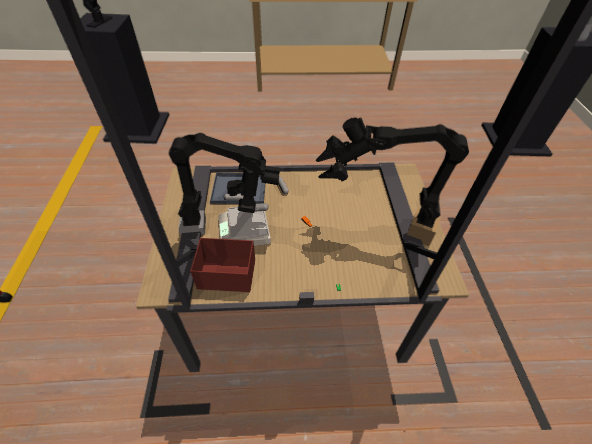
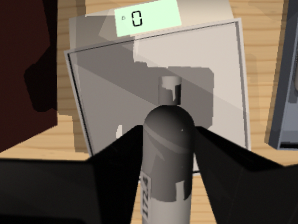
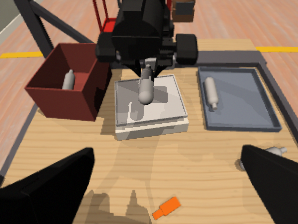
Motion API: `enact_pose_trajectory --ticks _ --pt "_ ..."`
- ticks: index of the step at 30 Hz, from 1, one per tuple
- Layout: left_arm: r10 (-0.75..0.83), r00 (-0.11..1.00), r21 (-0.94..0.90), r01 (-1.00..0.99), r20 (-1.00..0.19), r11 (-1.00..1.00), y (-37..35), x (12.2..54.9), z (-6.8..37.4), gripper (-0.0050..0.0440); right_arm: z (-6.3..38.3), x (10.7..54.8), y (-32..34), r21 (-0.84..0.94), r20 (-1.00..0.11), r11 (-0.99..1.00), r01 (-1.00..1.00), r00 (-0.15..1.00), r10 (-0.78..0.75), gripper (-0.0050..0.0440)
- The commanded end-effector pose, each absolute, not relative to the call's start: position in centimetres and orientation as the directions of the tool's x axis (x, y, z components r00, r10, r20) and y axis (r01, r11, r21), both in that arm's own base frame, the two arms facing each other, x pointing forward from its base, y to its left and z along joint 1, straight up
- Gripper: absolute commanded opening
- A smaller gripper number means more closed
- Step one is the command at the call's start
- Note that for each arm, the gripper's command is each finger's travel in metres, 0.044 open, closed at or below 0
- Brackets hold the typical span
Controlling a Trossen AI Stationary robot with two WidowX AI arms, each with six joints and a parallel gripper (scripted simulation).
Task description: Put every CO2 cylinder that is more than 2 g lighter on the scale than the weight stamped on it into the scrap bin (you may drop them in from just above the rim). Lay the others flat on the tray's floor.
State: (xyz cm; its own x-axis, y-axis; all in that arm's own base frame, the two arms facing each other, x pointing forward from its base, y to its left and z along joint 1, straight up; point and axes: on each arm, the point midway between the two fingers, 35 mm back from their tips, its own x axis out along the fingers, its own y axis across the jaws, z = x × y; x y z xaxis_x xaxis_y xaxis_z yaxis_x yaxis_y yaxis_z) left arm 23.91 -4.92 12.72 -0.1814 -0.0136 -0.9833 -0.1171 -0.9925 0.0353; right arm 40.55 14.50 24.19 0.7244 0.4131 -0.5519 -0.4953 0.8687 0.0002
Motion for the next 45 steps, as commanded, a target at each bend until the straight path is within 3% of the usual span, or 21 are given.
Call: enact_pose_trajectory --ticks 1,45 --pt "-0.027 -0.148 0.044 -0.114 -0.989 -0.992 -5.0 21.8 13.1 -0.0050 24.5 42.7 18.1 -0.006 -0.512 0.896 -0.444 0.771 0.379 0.0440" --pt "-0.023 -0.178 0.044 -0.112 -0.984 -0.993 -4.8 20.6 7.5 -0.0050 23.8 42.8 19.5 -0.001 -0.507 0.902 -0.432 0.778 0.372 0.0440"
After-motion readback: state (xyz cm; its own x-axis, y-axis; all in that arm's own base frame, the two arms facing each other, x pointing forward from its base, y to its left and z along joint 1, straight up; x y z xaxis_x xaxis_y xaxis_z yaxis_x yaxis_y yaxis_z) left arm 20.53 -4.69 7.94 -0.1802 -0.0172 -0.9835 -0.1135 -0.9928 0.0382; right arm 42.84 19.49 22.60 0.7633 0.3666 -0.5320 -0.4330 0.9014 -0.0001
